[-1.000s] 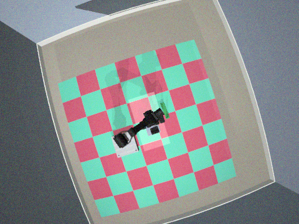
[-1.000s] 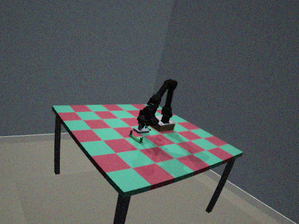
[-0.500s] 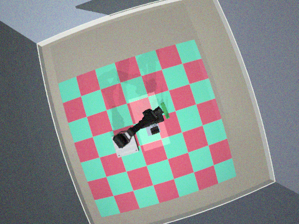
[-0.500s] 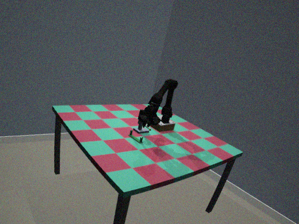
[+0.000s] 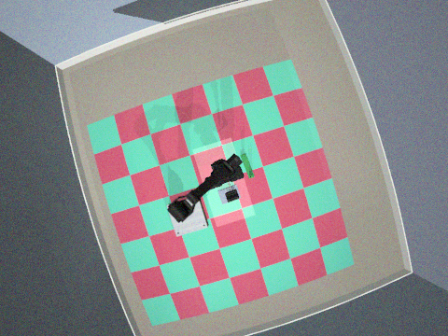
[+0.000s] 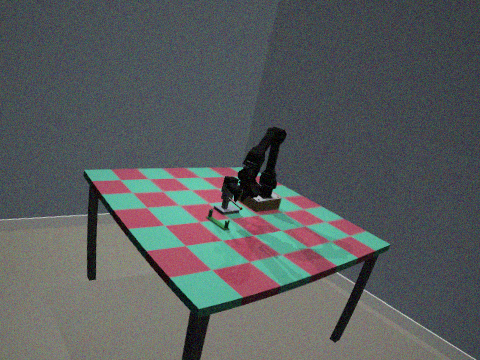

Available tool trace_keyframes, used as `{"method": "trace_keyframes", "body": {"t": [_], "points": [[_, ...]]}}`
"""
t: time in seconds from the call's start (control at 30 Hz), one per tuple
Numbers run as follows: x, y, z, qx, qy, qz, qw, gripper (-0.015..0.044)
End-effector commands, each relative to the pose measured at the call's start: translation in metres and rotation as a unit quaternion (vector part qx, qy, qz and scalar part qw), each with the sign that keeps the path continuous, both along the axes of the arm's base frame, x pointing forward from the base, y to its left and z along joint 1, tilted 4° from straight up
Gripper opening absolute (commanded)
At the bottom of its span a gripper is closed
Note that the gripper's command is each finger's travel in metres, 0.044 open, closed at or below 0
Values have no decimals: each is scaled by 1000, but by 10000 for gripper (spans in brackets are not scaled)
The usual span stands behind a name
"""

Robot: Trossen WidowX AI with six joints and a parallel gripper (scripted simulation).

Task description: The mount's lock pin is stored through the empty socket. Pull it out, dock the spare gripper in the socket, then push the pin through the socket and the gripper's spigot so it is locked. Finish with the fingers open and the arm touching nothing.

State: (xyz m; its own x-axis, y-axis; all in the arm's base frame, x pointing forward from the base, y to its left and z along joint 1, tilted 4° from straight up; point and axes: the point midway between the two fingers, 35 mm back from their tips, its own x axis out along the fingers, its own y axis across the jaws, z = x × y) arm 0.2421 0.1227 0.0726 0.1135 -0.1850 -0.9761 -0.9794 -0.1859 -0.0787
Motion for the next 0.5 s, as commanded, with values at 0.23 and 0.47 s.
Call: {"method": "trace_keyframes", "body": {"t": [0.23,0.47], "points": [[-6,15,21,-2,4,2,1000,200],[-11,23,35,-6,7,4,1000,200]]}}
